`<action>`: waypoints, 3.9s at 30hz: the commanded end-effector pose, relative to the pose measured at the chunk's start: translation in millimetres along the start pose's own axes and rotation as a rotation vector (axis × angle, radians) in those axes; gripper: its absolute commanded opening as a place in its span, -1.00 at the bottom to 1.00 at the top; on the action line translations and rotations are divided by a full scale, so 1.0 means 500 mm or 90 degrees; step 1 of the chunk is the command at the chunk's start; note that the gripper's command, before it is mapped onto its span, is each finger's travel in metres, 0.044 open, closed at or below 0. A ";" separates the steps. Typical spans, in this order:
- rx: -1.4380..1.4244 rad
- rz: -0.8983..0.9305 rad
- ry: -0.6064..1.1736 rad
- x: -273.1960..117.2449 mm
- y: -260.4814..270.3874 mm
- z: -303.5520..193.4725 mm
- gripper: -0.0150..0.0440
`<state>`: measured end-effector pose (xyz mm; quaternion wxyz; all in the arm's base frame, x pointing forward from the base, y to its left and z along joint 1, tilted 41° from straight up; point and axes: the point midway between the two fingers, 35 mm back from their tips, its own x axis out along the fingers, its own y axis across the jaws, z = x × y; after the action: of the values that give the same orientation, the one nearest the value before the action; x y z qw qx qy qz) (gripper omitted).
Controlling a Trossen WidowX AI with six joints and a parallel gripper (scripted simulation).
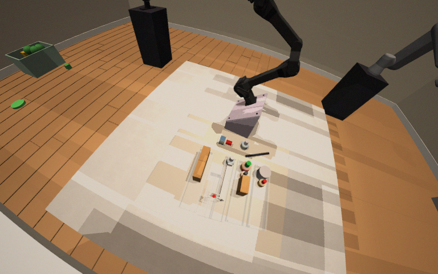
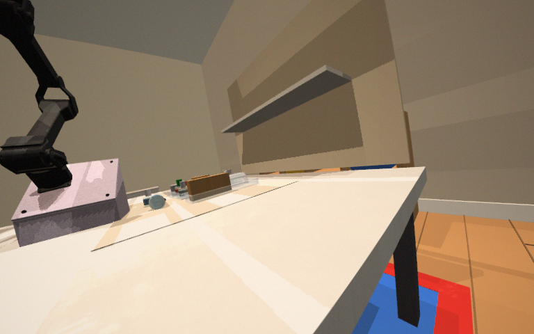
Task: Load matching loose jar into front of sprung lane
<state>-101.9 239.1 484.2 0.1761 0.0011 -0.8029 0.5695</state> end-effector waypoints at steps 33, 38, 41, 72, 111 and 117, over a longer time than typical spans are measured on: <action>-0.843 -0.845 -0.260 -0.317 -0.364 0.753 1.00; -0.945 -1.065 -0.212 -0.486 -0.349 0.822 1.00; -0.993 -1.202 -0.159 -0.590 -0.325 0.845 1.00; -0.471 -1.981 1.598 -1.145 0.352 0.598 1.00; 0.456 -0.840 2.647 -1.018 0.729 0.634 1.00; 0.456 -0.839 2.647 -1.023 0.738 0.650 1.00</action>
<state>215.6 -26.0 -88.9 -0.6417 0.2103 -0.6836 0.2771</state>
